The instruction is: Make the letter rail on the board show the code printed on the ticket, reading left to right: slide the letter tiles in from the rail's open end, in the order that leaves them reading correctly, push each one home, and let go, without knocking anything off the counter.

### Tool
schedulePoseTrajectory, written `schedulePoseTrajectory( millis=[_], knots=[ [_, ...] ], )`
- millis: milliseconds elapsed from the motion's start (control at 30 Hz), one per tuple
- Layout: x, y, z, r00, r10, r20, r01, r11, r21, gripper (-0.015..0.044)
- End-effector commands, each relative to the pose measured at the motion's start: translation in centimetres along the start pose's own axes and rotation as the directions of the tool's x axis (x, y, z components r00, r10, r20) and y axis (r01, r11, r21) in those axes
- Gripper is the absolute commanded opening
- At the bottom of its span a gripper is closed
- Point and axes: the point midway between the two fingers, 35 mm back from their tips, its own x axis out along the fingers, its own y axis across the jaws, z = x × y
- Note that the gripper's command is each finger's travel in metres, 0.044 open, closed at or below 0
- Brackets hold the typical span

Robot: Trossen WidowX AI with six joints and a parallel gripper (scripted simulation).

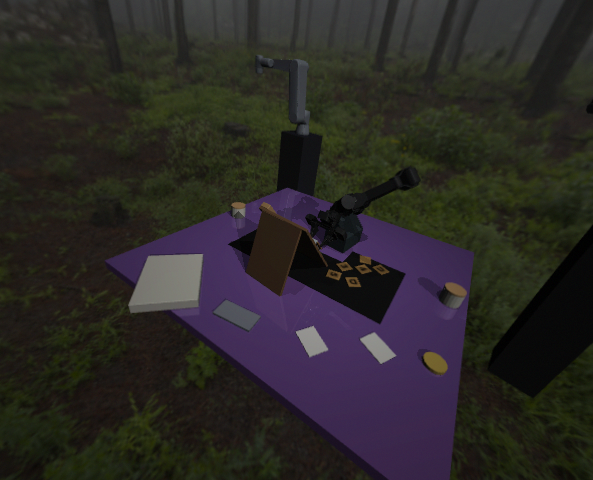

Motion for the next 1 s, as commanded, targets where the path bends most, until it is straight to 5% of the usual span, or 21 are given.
schedulePoseTrajectory(
  millis=[0, 967],
  knots=[
    [0.0, -0.3, -0.1, 1.000, 0.000, -0.004, 0.000, 1.000, 0.000, 0.0000],
    [0.1, -1.9, -0.2, 1.000, 0.000, -0.004, 0.000, 1.000, 0.000, 0.0000]
  ],
)
